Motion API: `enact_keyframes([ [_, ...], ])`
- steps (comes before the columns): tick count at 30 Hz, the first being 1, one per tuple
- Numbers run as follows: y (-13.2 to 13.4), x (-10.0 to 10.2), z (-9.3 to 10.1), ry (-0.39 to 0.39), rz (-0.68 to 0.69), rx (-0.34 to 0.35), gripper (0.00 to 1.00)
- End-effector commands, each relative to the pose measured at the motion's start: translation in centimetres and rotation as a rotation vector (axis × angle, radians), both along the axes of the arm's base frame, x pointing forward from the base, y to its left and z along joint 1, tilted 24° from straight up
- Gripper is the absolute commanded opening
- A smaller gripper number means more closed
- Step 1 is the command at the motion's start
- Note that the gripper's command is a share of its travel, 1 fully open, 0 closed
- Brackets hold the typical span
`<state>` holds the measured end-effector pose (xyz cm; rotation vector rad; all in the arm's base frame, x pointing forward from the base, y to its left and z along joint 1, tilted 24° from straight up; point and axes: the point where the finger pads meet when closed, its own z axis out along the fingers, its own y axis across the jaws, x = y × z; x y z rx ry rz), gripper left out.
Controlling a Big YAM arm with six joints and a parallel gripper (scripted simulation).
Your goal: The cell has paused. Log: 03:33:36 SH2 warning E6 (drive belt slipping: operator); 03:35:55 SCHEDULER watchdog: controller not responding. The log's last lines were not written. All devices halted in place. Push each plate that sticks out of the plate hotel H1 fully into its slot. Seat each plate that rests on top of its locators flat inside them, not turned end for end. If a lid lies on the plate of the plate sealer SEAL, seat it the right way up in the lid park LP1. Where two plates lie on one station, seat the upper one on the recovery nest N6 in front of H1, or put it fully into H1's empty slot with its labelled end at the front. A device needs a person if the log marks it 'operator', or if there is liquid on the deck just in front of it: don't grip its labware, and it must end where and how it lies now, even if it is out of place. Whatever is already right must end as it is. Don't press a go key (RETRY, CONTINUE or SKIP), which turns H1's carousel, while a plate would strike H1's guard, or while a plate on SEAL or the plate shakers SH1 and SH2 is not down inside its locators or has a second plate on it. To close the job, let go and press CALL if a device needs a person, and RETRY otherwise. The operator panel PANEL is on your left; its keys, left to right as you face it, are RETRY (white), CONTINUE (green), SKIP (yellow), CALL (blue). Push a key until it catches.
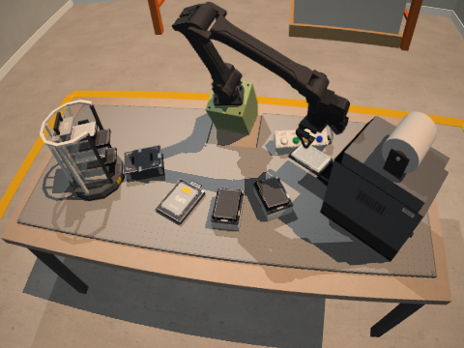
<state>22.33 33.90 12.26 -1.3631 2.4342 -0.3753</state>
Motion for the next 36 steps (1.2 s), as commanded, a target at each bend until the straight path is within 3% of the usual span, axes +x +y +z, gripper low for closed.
enact_keyframes([
  [1,1.3,-1.1,-0.6,0.008,0.106,-0.05,1.0],
  [4,1.8,-1.9,-1.0,0.007,0.109,-0.051,1.0],
  [7,1.5,-1.4,-1.2,0.006,0.068,-0.041,1.0],
  [8,2.2,-2.4,-1.2,0.004,0.089,-0.038,1.0],
  [15,4.5,-3.9,-1.1,-0.006,0.089,-0.007,1.0],
  [21,5.6,-5.6,-1.9,-0.004,0.09,-0.006,1.0],
  [24,4.6,-5.3,-2.7,0.001,0.07,-0.024,1.0],
  [26,6.0,-6.5,-2.3,-0.003,0.09,-0.006,1.0],
  [30,5.1,-7.2,-3.5,0.013,0.195,-0.08,1.0],
  [32,4.6,-6.0,-3.5,0.018,0.208,-0.1,1.0],
  [36,4.7,-6.3,-3.3,0.023,0.299,-0.132,1.0],
])
